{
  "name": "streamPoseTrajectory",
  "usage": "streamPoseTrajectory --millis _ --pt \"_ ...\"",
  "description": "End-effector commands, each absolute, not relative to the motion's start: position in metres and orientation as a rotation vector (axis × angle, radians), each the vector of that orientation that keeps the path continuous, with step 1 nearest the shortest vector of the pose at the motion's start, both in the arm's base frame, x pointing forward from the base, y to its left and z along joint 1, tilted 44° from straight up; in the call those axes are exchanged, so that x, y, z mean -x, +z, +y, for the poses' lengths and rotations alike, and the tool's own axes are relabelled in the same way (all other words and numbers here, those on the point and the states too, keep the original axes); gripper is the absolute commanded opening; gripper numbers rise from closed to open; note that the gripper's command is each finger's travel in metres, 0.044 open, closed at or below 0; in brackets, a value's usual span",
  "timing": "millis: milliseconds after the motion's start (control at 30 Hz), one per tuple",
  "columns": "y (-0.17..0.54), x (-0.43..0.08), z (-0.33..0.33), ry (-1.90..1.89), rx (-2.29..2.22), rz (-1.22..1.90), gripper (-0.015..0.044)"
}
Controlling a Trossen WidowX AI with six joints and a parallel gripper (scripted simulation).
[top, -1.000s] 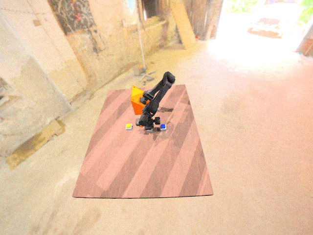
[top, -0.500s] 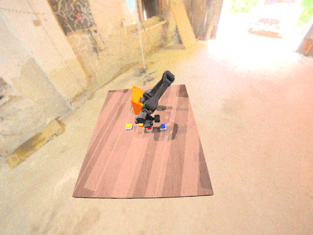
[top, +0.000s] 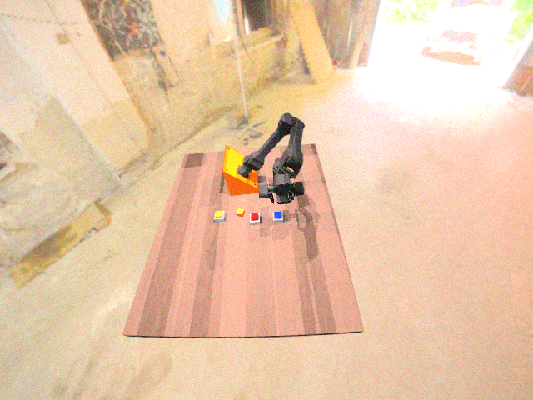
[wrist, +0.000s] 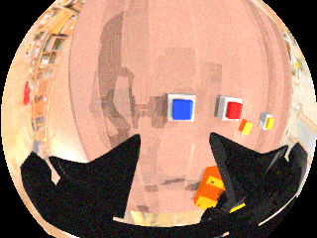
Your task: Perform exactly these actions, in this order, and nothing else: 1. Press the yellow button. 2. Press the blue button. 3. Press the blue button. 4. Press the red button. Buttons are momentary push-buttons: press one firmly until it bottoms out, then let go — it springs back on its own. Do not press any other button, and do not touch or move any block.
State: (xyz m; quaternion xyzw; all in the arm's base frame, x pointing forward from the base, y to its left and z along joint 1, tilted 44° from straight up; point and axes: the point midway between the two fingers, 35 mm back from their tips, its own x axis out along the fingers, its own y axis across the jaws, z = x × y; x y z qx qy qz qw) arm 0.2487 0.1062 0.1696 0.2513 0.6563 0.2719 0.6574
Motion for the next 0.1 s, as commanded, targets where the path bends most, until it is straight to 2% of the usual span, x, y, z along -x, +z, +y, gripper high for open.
streamPoseTrajectory --millis 0,67 --pt "0.1770 -0.2431 0.1101 0.609 -0.584 1.505 0.0400" --pt "0.1770 -0.2431 0.1101 0.609 -0.584 1.505 0.0400"
